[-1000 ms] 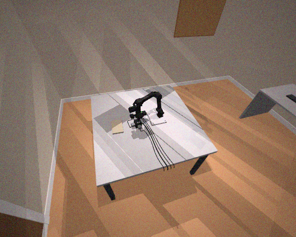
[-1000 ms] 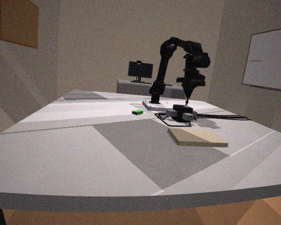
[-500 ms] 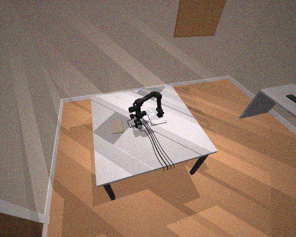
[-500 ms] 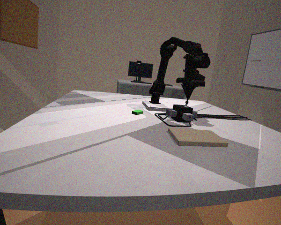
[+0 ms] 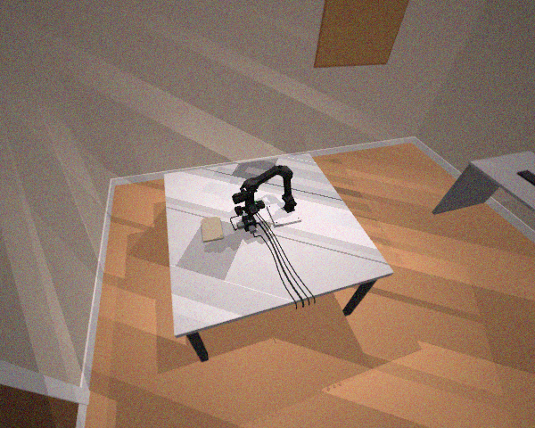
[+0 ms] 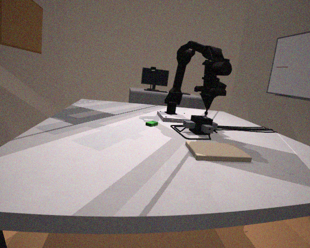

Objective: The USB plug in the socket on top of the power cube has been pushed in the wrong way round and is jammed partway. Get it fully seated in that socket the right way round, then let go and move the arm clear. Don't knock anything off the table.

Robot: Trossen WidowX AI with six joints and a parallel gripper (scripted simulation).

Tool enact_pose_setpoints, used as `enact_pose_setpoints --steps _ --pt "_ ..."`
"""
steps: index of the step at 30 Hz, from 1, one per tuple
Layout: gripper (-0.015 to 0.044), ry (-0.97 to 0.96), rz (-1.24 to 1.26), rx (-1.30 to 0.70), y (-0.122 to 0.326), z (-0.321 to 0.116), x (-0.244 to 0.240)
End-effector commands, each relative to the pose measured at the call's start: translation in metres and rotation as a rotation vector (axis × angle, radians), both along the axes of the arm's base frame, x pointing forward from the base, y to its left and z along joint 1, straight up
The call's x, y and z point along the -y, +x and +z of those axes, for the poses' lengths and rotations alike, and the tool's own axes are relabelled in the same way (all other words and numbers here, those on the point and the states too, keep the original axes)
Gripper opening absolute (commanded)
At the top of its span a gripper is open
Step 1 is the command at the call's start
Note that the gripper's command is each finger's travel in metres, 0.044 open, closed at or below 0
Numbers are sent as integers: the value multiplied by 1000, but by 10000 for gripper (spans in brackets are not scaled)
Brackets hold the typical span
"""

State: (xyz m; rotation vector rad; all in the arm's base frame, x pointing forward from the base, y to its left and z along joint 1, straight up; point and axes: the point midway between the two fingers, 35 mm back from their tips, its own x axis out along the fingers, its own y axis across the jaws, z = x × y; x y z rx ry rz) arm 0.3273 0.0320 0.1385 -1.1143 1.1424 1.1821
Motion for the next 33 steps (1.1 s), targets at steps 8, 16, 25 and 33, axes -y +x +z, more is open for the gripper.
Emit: enact_pose_setpoints --steps 8,16,25,33 --pt "0 3 3 0 0 -2 0" --pt "0 3 3 0 0 -3 0" --pt "0 3 3 0 0 -4 0" --pt "0 3 3 0 0 -5 0"
